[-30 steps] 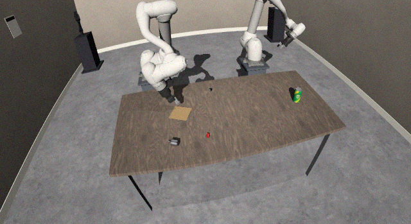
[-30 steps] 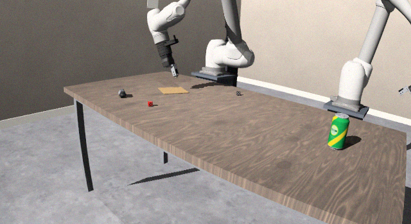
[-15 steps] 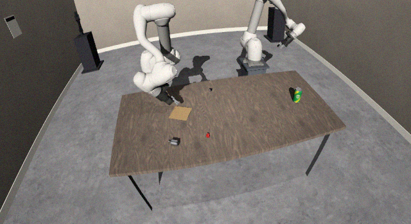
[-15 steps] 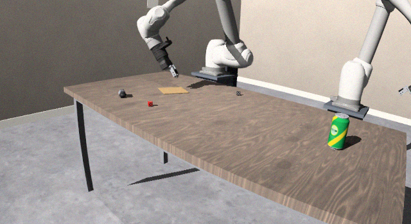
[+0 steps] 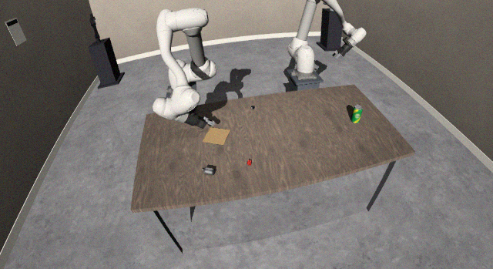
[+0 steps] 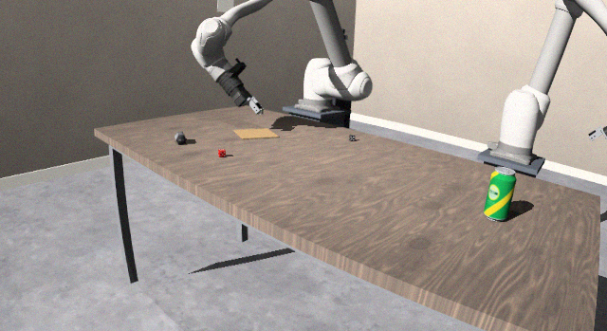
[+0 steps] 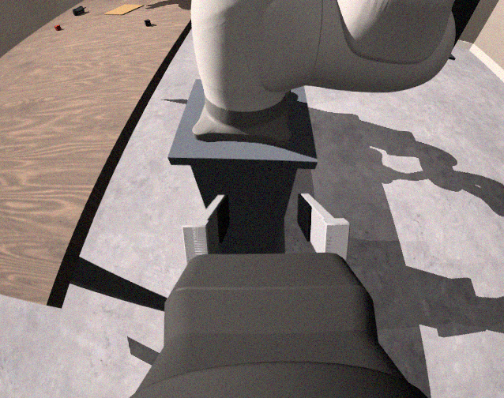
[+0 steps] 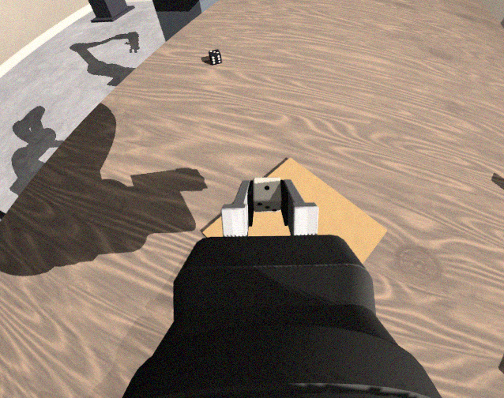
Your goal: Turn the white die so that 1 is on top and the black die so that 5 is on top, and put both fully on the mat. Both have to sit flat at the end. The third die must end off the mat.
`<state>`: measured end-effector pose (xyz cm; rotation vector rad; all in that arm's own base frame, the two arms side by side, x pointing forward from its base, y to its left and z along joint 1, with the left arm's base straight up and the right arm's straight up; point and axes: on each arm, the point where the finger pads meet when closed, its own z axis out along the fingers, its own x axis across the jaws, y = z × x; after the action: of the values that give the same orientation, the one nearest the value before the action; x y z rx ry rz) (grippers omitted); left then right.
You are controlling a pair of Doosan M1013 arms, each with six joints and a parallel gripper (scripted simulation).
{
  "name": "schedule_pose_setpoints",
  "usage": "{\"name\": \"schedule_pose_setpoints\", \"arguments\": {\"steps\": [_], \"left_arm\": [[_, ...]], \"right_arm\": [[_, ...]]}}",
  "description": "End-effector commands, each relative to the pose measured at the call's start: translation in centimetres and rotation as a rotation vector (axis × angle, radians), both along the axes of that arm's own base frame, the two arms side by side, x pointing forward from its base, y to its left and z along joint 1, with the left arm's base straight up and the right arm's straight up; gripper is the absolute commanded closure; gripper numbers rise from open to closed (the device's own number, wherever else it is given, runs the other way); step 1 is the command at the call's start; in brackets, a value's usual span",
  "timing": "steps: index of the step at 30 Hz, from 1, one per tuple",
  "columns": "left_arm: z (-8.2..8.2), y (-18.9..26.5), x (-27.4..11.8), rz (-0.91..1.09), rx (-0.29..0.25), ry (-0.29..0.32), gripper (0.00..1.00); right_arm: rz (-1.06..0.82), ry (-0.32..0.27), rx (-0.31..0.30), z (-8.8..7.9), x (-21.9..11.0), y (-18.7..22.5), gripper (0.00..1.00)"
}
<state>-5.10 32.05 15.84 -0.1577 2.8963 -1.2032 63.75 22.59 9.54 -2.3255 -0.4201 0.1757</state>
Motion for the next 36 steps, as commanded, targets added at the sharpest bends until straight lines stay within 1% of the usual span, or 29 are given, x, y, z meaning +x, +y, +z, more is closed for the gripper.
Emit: {"name": "schedule_pose_setpoints", "arguments": {"steps": [1, 18, 28, 36], "left_arm": [[0.0, 0.0, 0.0, 0.000, 0.001, 0.000, 0.00], [0.0, 0.0, 0.0, 0.000, 0.001, 0.000, 0.00], [0.0, 0.0, 0.0, 0.000, 0.001, 0.000, 0.00], [0.0, 0.0, 0.0, 0.000, 0.001, 0.000, 0.00]], "right_arm": [[0.000, -0.001, 0.000, 0.1, 0.0, 0.0, 0.60], [0.000, -0.001, 0.000, -0.2, 0.0, 0.0, 0.60], [0.000, -0.001, 0.000, -1.0, 0.0, 0.0, 0.60], [0.000, -0.001, 0.000, -2.3, 0.0, 0.0, 0.60]]}}
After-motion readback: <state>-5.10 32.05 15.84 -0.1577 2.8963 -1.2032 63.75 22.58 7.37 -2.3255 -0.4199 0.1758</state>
